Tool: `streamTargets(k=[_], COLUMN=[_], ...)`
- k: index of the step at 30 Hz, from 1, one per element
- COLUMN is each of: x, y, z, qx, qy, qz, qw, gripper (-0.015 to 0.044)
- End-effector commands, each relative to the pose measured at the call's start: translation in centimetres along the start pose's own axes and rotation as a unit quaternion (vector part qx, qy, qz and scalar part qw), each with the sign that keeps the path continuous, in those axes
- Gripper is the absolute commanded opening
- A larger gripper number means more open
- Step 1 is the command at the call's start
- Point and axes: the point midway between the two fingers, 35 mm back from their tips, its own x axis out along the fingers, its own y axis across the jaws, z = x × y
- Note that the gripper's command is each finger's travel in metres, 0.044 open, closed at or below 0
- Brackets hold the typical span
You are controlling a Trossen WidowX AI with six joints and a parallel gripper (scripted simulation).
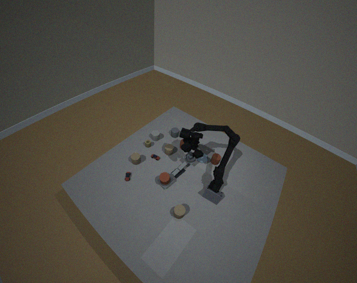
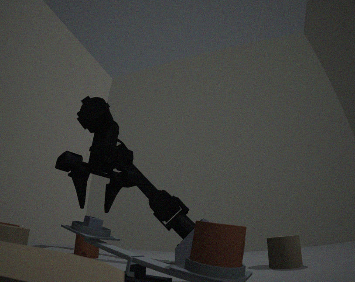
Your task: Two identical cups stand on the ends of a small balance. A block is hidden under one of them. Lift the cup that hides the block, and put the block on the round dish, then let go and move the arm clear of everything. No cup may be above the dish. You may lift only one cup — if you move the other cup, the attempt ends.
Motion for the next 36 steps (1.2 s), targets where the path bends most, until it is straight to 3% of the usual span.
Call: streamTargets(k=[1, 21, 25, 32, 36], x=[0.6, 3.6, 3.6, 3.6, 2.7], y=[0.0, 0.0, 0.0, 0.0, -0.1], z=[0.0, -0.1, -0.1, -0.1, 0.0], qx=[-0.001, -0.001, -0.001, -0.001, -0.007], qy=[0.002, 0.003, 0.003, 0.003, 0.0], qz=[-0.002, -0.002, -0.002, -0.002, -0.005], qw=[1.0, 1.0, 1.0, 1.0, 1.0], gripper=[0.026, 0.026, 0.0155, 0.0108, 0.0003])
